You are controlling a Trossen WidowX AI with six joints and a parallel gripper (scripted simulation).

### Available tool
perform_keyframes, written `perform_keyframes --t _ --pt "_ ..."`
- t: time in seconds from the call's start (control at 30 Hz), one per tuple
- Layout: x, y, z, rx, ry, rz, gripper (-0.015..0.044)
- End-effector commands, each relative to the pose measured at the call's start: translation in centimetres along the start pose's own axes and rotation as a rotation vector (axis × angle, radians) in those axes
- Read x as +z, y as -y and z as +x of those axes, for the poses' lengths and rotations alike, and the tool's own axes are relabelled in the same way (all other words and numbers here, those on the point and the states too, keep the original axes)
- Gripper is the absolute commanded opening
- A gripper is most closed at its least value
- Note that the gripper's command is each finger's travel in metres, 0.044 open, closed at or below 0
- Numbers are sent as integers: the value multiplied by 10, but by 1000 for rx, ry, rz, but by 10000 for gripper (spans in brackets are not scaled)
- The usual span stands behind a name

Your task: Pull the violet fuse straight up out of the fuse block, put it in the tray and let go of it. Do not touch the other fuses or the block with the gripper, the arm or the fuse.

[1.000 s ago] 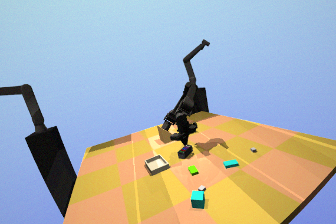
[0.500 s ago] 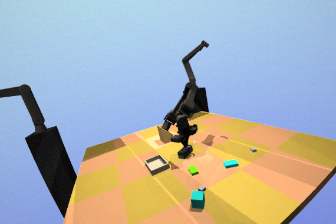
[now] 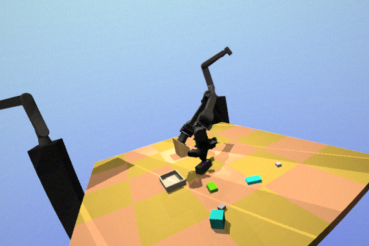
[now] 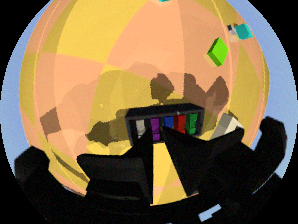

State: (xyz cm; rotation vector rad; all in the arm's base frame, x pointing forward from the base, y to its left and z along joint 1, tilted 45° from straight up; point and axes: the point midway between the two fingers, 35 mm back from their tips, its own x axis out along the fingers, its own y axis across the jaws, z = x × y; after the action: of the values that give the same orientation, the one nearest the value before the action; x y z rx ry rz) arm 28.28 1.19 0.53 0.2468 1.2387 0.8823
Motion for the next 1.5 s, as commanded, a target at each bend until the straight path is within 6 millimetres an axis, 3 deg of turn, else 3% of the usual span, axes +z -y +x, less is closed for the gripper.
perform_keyframes --t 0.0,0.23,0.53,1.47 --pt "0 -1 4 4 1 6 61" --pt "0 -1 7 4 1 6 61" --pt "0 0 5 1 -1 0 1" --pt "0 0 -6 1 -1 2 0"
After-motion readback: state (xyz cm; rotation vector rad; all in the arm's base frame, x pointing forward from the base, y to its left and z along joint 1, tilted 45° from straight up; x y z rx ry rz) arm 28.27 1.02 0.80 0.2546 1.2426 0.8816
